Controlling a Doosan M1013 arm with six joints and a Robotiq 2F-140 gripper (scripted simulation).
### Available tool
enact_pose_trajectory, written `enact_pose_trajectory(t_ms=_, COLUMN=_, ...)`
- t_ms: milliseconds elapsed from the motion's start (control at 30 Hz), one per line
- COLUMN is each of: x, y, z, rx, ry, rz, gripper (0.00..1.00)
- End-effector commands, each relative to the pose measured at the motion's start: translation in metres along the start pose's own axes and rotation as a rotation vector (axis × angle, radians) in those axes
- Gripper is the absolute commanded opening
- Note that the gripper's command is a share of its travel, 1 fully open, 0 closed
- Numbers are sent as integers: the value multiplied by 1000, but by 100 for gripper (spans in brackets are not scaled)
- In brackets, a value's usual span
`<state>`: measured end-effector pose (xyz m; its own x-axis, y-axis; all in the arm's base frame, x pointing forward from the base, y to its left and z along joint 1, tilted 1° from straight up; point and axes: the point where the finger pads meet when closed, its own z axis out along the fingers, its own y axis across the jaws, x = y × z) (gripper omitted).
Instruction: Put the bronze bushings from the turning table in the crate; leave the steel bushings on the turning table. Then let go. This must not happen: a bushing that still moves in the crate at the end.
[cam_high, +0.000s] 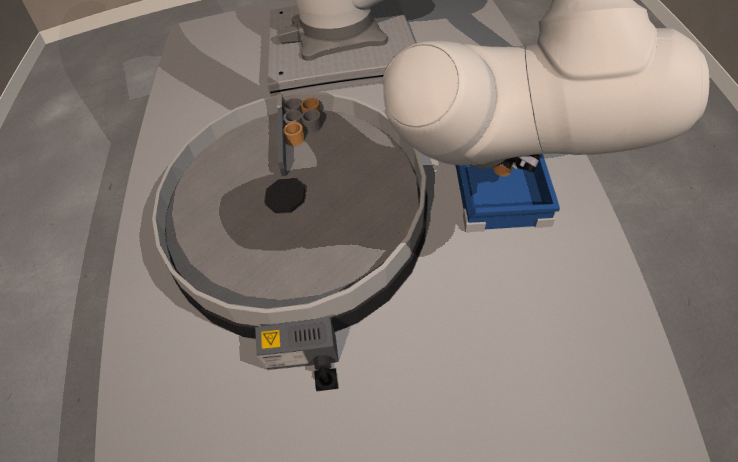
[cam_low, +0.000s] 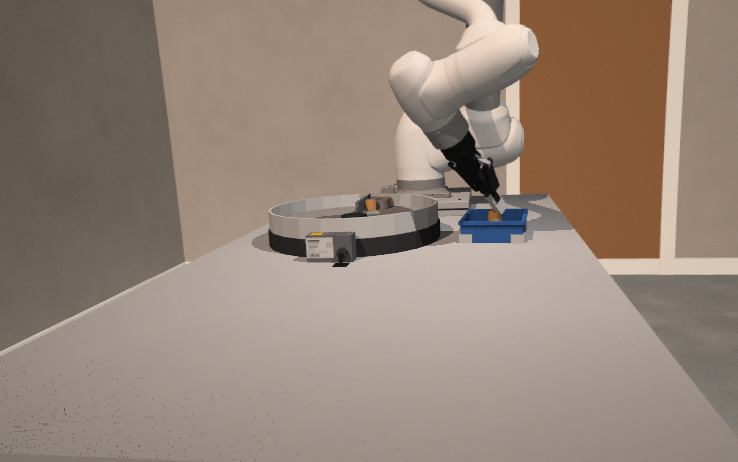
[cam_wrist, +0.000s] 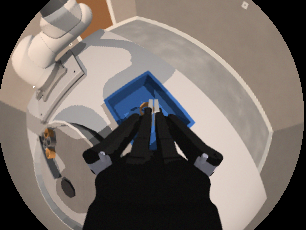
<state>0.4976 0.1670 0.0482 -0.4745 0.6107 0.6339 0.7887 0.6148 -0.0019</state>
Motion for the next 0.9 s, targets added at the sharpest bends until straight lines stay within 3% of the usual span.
enact_pose_trajectory(t_ms=0, x=-3, y=0, z=3, rx=0, ry=0, rz=0, gripper=0)
enact_pose_trajectory(t_ms=867, x=-15, y=0, z=18, rx=0, ry=0, rz=0, gripper=0)
